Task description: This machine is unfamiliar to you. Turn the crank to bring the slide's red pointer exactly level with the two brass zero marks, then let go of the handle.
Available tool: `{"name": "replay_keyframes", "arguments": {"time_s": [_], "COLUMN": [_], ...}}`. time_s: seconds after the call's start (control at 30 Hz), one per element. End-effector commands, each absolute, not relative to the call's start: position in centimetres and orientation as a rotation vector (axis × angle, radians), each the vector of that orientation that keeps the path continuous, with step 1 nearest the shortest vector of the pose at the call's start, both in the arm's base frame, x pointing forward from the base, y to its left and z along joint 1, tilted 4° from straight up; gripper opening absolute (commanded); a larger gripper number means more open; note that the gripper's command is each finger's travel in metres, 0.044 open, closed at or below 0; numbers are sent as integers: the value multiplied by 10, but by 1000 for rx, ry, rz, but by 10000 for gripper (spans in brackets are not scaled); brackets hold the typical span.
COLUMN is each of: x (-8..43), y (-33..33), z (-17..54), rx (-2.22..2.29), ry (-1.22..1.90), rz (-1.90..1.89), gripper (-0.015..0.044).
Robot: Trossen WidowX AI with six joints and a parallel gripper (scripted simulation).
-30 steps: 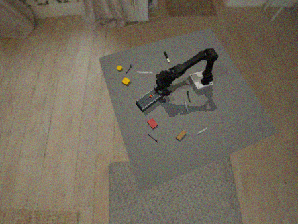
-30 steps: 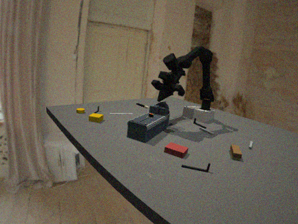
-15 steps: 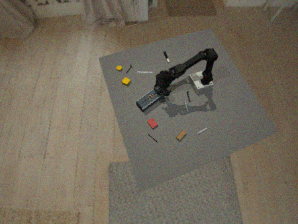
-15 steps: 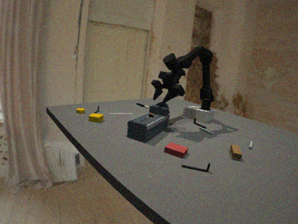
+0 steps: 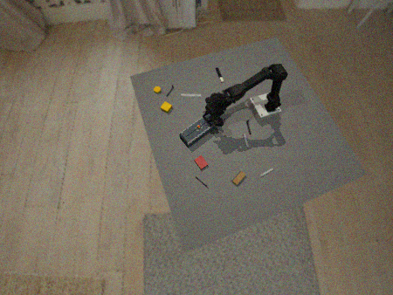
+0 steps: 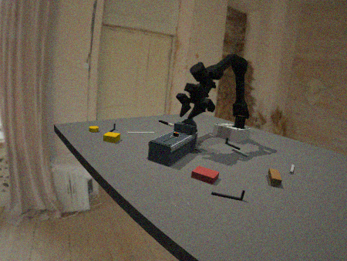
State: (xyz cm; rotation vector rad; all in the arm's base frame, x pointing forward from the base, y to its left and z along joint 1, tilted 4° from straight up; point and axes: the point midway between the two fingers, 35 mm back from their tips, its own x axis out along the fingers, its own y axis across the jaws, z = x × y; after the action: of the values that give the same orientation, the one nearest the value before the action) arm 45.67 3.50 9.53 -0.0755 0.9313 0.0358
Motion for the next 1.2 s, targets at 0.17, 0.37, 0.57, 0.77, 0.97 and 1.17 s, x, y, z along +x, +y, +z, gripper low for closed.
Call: {"name": "replay_keyframes", "arguments": {"time_s": [0.17,0.37,0.57,0.77,0.97,1.17], "x": [457,457,457,457,457,457], "y": [35,35,35,35,35,35], "z": [95,95,95,95,95,95], "rx": [-75,-75,-75,-75,-75,-75], "ry": [931,931,931,931,931,931], "rz": [36,36,37,37,37,37], "gripper": [0,0,0,26,184,341]}}
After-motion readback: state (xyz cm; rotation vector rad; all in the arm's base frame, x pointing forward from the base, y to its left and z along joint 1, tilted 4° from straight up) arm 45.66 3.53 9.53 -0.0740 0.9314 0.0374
